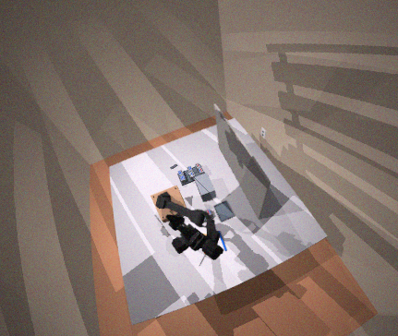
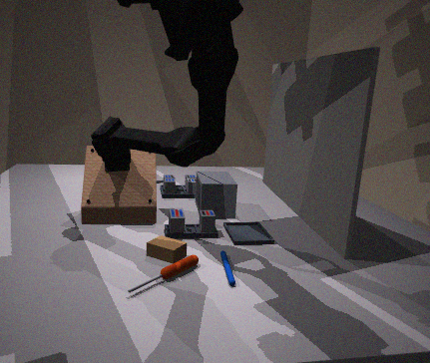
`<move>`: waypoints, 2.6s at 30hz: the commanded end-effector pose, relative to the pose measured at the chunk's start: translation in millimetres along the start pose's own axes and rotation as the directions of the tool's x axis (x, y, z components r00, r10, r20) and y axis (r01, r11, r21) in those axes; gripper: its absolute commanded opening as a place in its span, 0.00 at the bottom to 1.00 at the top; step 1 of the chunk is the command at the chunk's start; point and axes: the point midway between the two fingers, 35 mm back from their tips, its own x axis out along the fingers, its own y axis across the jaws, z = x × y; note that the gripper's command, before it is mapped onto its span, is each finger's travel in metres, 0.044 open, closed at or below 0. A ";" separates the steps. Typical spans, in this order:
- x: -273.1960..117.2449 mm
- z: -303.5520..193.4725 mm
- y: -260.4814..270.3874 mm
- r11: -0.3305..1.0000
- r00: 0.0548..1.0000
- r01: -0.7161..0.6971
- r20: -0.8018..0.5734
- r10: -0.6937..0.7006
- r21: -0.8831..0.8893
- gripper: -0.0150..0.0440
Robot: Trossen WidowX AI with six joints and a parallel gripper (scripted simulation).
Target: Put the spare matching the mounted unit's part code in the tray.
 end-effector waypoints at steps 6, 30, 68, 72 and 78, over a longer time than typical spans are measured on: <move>0.0 0.0 0.0 1.000 1.000 0.000 0.000 0.000 0.000 1.00; 152.5 -88.1 193.4 0.894 0.507 -0.145 -0.744 0.435 0.424 1.00; -239.2 -392.7 379.6 0.840 -0.907 0.395 -0.014 0.421 -0.372 1.00; -288.3 -382.7 392.9 0.834 -0.903 0.293 0.150 0.402 -0.467 1.00; -297.8 -380.1 395.0 0.832 -0.901 0.265 0.181 0.393 -0.487 1.00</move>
